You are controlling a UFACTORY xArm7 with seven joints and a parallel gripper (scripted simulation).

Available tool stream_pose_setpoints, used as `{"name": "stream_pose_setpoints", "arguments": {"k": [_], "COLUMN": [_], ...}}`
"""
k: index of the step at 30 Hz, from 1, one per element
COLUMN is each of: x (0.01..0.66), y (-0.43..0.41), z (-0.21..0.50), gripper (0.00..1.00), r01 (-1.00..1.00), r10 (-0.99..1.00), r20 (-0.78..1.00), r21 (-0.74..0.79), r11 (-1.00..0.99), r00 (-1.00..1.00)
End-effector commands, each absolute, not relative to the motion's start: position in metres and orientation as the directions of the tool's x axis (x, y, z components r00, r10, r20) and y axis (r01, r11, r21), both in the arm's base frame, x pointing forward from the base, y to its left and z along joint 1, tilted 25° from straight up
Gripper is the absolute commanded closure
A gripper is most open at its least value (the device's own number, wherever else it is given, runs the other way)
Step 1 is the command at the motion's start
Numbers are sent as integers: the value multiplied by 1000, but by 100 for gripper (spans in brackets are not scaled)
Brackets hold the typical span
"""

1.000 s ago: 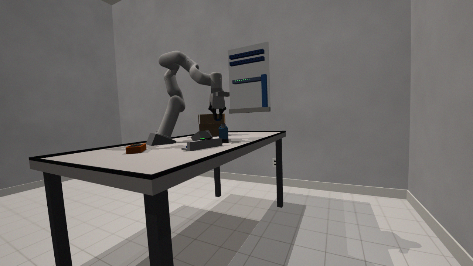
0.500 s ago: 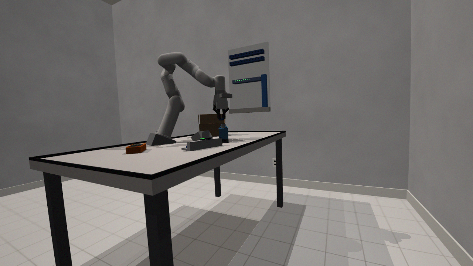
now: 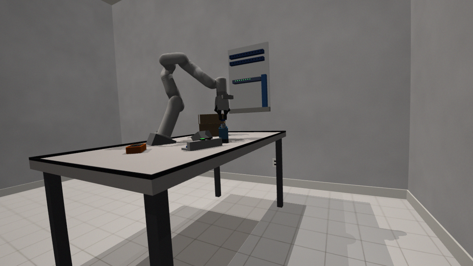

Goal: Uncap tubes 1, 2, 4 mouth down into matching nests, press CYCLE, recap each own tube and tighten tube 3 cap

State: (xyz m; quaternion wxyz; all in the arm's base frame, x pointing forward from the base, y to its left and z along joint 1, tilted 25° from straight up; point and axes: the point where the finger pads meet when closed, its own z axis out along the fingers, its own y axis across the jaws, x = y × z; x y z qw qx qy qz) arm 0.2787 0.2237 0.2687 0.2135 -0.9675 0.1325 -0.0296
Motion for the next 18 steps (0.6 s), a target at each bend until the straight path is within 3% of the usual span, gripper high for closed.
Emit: {"name": "stream_pose_setpoints", "arguments": {"k": [1, 18], "x": [281, 282], "y": [229, 232], "z": [260, 253], "gripper": [100, 100], "r01": [-243, -243], "r10": [-270, -270], "r20": [3, 3], "r21": [-424, -424], "r11": [-873, -873], "r00": [963, 963]}}
